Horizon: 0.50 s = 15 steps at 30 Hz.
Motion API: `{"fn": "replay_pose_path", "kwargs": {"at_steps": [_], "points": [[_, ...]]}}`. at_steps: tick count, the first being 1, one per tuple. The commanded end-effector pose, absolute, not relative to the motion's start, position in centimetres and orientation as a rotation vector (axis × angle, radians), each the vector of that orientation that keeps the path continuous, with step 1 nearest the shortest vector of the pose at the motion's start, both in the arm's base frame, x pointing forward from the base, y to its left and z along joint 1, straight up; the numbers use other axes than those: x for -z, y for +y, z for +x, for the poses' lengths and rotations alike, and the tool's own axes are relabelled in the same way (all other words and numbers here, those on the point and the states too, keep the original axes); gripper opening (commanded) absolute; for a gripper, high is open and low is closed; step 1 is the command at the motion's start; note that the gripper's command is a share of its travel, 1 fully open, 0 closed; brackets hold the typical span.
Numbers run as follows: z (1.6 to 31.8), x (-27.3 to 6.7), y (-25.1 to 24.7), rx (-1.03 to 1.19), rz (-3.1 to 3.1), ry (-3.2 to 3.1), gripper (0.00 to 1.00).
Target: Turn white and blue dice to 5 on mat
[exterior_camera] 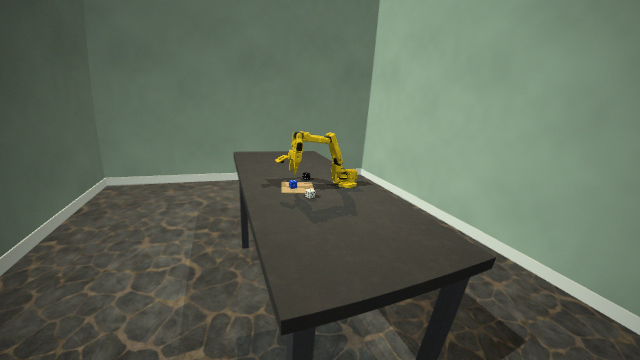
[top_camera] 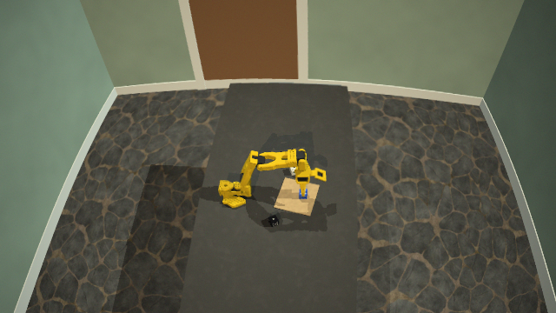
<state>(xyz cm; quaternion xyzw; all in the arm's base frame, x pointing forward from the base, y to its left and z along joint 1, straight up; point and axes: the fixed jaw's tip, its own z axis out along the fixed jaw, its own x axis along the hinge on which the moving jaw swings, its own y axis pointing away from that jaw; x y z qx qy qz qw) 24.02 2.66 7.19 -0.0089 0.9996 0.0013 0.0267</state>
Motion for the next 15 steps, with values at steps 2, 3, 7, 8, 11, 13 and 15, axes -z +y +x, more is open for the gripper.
{"fn": "replay_pose_path", "kwargs": {"at_steps": [2,3,7,8,11,13,15], "points": [[24.6,-8.8,2.5,-0.013,-0.015,3.012,0.36],[24.6,-8.8,2.5,-0.013,-0.015,3.012,0.36],[24.6,-8.8,2.5,-0.013,-0.015,3.011,0.36],[24.6,-8.9,2.5,-0.013,-0.015,3.008,0.36],[24.7,-9.4,2.5,-0.016,-0.014,2.983,0.36],[24.8,-10.1,2.5,-0.019,-0.014,2.951,0.36],[24.8,-11.1,2.5,-0.023,-0.014,2.907,0.36]]}}
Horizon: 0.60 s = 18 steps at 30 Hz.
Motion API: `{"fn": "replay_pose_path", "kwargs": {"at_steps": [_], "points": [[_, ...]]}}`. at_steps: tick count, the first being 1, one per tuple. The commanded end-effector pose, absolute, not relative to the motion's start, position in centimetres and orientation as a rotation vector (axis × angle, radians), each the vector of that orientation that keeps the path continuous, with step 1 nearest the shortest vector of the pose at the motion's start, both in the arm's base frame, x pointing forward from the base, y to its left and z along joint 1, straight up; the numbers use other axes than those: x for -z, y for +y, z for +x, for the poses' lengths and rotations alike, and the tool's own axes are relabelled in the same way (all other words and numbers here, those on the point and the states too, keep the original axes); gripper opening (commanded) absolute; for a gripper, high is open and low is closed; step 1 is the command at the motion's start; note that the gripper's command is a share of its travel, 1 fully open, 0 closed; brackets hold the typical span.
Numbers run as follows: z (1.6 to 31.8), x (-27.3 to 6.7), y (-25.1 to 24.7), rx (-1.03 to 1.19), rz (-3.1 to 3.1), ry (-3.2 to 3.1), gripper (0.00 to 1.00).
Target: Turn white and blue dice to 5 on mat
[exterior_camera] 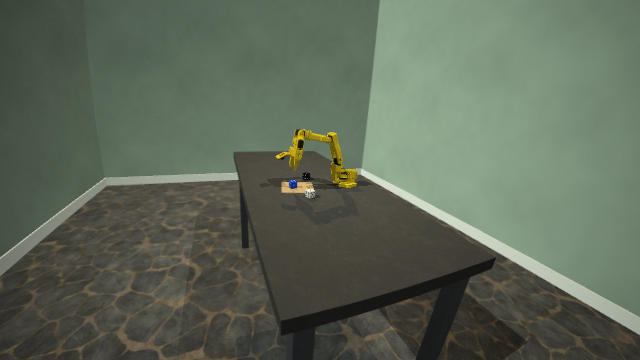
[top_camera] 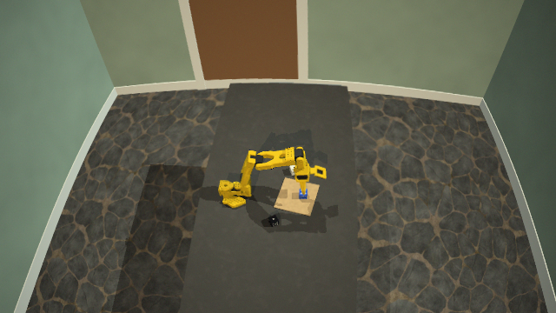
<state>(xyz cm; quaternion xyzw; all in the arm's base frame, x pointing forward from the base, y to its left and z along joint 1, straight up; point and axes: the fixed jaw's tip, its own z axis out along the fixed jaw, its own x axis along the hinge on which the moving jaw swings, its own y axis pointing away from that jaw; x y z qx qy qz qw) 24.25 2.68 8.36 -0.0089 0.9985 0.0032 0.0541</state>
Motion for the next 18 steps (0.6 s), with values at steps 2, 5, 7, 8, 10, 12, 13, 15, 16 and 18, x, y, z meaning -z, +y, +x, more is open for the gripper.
{"fn": "replay_pose_path", "kwargs": {"at_steps": [2,5,7,8,10,12,13,15,16,18], "points": [[24.8,-12.2,2.5,-0.027,-0.014,2.854,0.35],[24.7,-14.2,2.5,-0.035,-0.013,2.763,0.35],[24.7,-14.2,2.5,-0.035,-0.013,2.763,0.35],[24.6,-14.9,2.5,-0.037,-0.013,2.732,0.35],[24.4,-16.2,2.5,-0.042,-0.013,2.671,0.35],[24.1,-17.4,2.5,-0.046,-0.013,2.618,0.35],[24.0,-17.9,2.5,-0.048,-0.013,2.594,0.35],[23.8,-18.7,2.5,-0.051,-0.012,2.556,0.35],[23.7,-19.0,2.4,-0.052,-0.012,2.542,0.35],[23.5,-19.4,2.4,-0.053,-0.012,2.522,0.35]]}}
